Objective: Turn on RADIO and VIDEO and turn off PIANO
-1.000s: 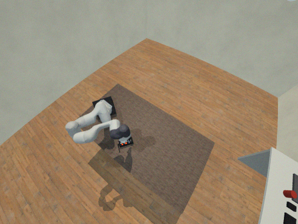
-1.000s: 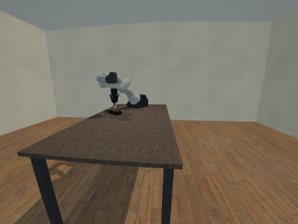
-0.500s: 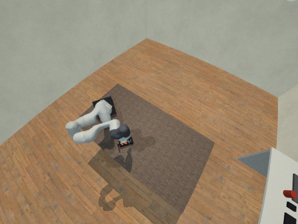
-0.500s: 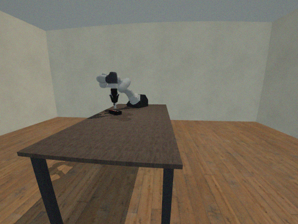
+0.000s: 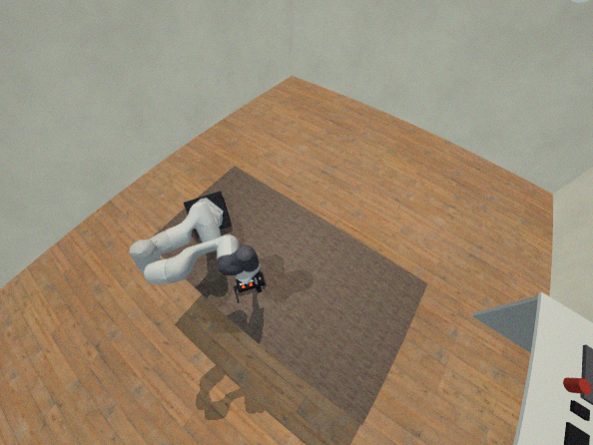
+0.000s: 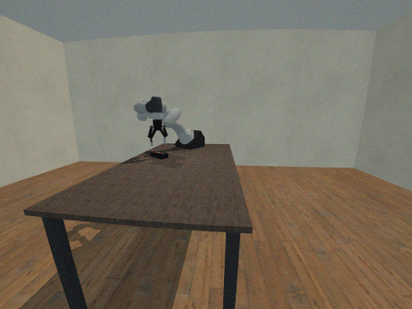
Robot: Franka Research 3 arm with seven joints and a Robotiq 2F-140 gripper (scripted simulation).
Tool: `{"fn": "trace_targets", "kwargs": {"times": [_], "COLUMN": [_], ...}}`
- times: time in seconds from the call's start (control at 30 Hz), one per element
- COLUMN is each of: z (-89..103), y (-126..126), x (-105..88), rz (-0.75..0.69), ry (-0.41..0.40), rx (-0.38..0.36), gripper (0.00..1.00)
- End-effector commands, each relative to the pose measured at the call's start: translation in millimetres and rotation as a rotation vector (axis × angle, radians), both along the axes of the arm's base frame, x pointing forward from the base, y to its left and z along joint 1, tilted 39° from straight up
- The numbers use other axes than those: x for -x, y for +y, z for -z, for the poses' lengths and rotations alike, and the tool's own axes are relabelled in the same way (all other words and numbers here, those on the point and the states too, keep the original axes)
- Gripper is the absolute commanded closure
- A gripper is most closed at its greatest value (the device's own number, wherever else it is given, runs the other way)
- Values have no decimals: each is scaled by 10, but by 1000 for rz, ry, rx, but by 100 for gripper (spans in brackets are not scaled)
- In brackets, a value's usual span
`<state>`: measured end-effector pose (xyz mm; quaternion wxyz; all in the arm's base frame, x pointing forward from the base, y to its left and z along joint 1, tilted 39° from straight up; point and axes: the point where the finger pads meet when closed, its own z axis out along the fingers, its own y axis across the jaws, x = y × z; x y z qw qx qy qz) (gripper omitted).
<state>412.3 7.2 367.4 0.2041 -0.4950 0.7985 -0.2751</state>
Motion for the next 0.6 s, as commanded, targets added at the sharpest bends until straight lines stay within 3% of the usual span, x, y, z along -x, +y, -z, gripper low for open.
{"fn": "trace_targets", "kwargs": {"times": [0.0,0.27,0.57], "z": [-98,-391,-477], "y": [20,112,139], "x": [116,339,405], "rz": [0,0,0], "ry": [13,13,13], "rx": [6,6,6], "gripper": [0,0,0]}}
